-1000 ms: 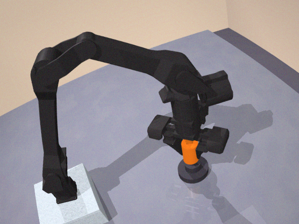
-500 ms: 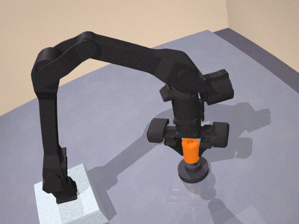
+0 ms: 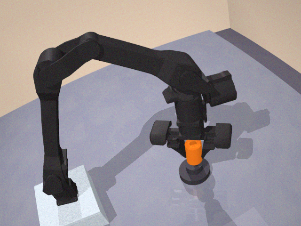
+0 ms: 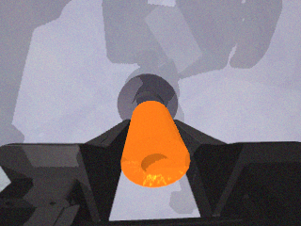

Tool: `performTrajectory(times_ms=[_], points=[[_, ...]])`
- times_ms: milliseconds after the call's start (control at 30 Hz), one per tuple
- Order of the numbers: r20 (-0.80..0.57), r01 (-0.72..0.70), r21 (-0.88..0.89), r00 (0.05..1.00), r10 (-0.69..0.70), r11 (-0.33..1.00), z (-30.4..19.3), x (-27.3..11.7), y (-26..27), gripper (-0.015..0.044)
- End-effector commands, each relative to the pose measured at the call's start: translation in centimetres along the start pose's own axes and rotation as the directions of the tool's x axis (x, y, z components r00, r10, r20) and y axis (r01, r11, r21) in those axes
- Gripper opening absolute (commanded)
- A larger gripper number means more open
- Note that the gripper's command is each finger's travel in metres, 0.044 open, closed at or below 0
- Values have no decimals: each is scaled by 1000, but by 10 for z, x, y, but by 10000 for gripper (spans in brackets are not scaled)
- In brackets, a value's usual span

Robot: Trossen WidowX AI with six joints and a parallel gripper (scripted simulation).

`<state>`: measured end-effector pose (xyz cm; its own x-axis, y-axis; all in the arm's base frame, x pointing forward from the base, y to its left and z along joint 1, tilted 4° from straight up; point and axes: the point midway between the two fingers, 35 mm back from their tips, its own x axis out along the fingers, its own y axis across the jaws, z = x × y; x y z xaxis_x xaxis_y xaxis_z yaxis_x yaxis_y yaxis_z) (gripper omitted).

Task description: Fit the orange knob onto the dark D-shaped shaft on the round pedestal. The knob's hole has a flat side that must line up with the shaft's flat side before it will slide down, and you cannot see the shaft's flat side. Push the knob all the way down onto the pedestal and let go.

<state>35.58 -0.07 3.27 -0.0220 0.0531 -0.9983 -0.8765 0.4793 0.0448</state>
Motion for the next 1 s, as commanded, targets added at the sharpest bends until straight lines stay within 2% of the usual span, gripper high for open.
performTrajectory(times_ms=[0,500,733,967], points=[[-2,5,-5,1000,-5,1000,0,1,0,0],[-2,5,-5,1000,-5,1000,-2,-4,3,0],[-2,4,-202,1000,-5,979,-3,-5,4,0],[-2,4,-212,1000,-5,977,-2,-5,3,0]])
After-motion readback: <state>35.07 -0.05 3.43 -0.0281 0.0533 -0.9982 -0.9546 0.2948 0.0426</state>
